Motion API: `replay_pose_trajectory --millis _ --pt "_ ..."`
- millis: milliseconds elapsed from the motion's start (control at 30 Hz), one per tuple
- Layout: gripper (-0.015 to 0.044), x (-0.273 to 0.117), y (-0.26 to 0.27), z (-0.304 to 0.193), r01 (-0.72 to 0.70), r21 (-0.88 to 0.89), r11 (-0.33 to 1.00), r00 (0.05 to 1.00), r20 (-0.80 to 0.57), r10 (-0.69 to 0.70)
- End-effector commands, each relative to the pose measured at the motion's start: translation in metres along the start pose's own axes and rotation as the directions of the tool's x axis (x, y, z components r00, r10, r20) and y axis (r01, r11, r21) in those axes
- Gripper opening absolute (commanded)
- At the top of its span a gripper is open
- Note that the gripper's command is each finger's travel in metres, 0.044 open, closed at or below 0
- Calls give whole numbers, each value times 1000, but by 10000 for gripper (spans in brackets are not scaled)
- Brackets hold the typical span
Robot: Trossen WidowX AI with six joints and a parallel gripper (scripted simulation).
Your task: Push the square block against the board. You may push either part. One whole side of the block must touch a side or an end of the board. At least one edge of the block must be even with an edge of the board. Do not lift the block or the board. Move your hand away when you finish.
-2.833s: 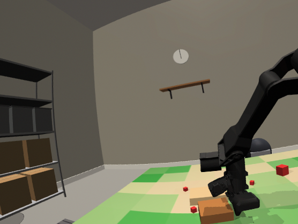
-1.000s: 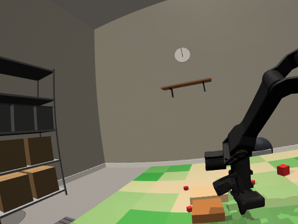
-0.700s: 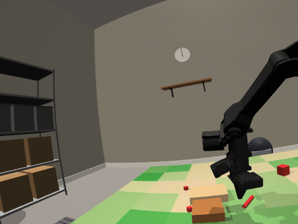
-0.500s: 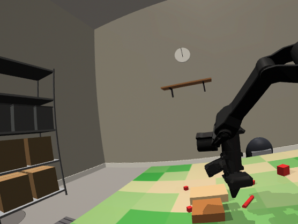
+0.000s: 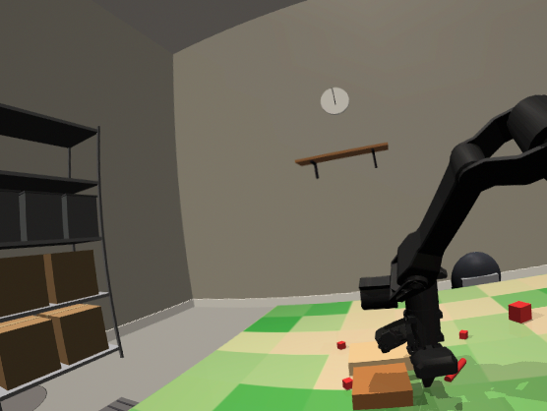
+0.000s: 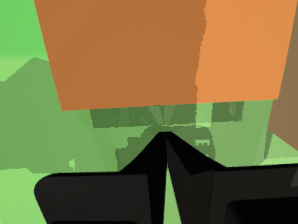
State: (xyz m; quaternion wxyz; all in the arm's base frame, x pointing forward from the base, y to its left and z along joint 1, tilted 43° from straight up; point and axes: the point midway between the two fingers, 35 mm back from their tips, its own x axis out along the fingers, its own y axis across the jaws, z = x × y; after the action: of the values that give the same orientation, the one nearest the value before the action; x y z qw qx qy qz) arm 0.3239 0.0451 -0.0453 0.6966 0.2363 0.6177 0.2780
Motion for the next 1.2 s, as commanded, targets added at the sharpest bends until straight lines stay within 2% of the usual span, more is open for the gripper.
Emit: replay_pose_trajectory --millis 0,833,1167 --pt "0 -2 -1 5 -1 1 1000 1000 17 1" --pt "0 -3 -1 38 -1 0 1000 1000 18 1" --pt "0 -2 -1 26 -1 0 1000 1000 17 1"
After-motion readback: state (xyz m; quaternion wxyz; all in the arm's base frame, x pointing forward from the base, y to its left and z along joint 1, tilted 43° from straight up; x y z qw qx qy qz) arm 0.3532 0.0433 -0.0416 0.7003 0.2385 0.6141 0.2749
